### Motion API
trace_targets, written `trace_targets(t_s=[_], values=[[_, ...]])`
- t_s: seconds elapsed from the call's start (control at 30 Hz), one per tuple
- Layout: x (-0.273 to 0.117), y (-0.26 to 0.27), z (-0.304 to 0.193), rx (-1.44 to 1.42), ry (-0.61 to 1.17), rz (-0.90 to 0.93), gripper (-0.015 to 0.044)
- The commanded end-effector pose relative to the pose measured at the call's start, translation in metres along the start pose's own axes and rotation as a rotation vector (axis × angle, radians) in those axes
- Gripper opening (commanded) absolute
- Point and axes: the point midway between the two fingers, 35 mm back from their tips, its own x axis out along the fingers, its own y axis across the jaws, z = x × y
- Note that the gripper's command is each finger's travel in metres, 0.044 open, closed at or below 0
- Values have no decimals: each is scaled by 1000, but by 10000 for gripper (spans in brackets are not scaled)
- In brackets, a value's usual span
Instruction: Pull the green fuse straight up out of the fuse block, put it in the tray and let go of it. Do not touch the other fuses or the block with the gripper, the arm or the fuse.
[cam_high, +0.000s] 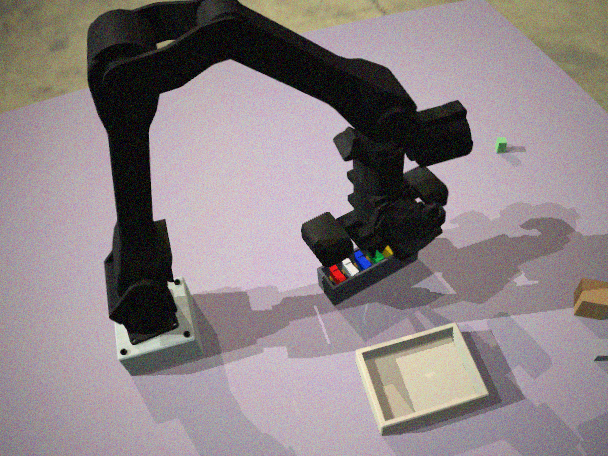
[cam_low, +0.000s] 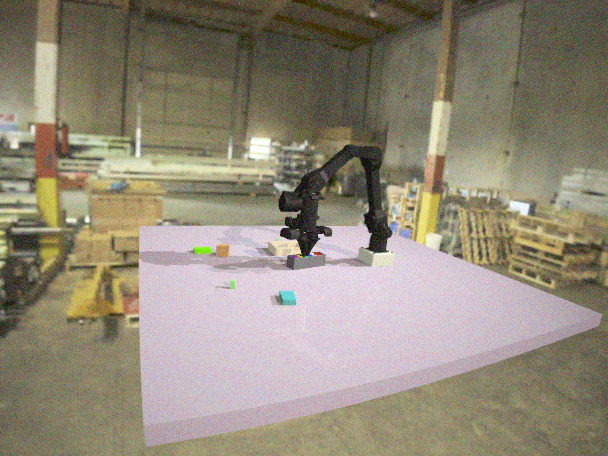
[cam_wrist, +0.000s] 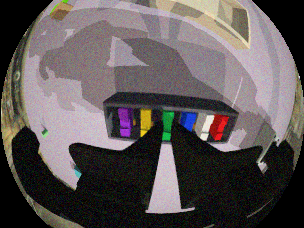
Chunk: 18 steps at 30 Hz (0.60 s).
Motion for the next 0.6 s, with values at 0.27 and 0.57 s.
trace_targets(t_s=[0.27, 0.57], values=[[-6, 0, 0, 0, -1, 0, 0], [-11, 1, 0, 0, -1, 0, 0]])
